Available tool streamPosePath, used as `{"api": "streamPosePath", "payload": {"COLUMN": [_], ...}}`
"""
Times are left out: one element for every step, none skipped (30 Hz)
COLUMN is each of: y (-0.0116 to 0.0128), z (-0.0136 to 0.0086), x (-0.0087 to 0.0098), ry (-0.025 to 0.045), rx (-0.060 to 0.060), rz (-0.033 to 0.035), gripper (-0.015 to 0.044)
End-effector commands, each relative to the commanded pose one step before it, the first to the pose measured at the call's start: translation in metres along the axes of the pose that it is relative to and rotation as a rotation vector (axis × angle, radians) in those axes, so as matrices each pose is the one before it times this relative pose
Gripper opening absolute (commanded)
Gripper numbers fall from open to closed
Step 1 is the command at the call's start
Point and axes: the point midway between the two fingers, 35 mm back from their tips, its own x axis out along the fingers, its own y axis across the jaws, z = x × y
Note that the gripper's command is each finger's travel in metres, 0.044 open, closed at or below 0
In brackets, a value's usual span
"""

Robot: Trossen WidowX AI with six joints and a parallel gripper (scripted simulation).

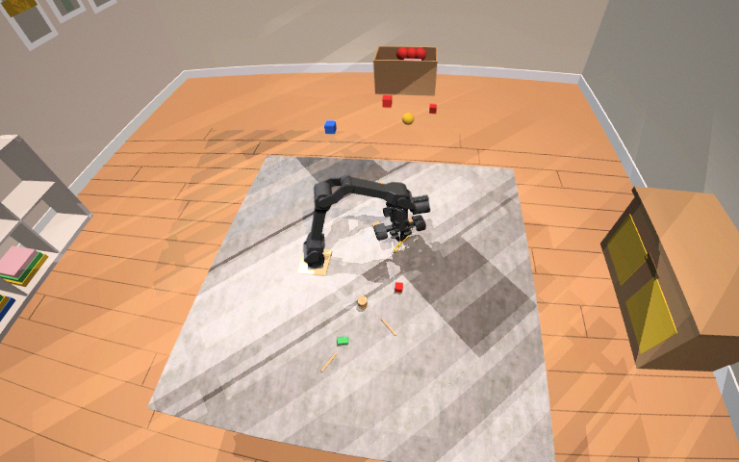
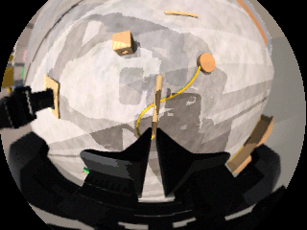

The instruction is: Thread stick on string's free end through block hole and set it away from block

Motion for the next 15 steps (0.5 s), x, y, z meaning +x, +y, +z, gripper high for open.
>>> {"api": "streamPosePath", "payload": {"y": [-0.0036, -0.00039, -0.00013, 0.0, 0.0, 0.0, -0.00002, -0.00007, -0.00011, -0.00013, -0.00013, -0.00012, -0.00012, -0.00011, -0.00011], "z": [0.00116, 0.00017, 0.00005, 0.0, 0.0, 0.0, -0.00021, -0.00063, -0.00105, -0.00127, -0.00127, -0.00127, -0.00127, -0.00127, -0.00128], "x": [0.00134, 0.00004, 0.00001, 0.0, 0.0, 0.0, 0.0, -0.00001, -0.00001, -0.00001, -0.00001, -0.00001, -0.00001, -0.00001, -0.00001], "ry": [0.0047, 0.00008, 0.00003, 0.0, 0.0, 0.0, 0.00003, 0.00009, 0.00016, 0.00019, 0.00019, 0.00019, 0.00019, 0.00019, 0.00019], "rx": [-0.129, -0.018, -0.006, 0.0, 0.0, 0.0, 0.0, 0.0, 0.0, 0.0, 0.0, 0.0, 0.0, 0.0, 0.0], "rz": [0.00474, -0.00004, -0.00001, 0.0, 0.0, 0.0, -0.00001, -0.00002, -0.00003, -0.00004, -0.00004, -0.00003, -0.00003, -0.00003, -0.00003], "gripper": [0.0, 0.0, 0.0, 0.0, 0.0, 0.0, 0.0, 0.0, 0.0, 0.0, 0.0, 0.0, 0.0, 0.0, 0.0]}}
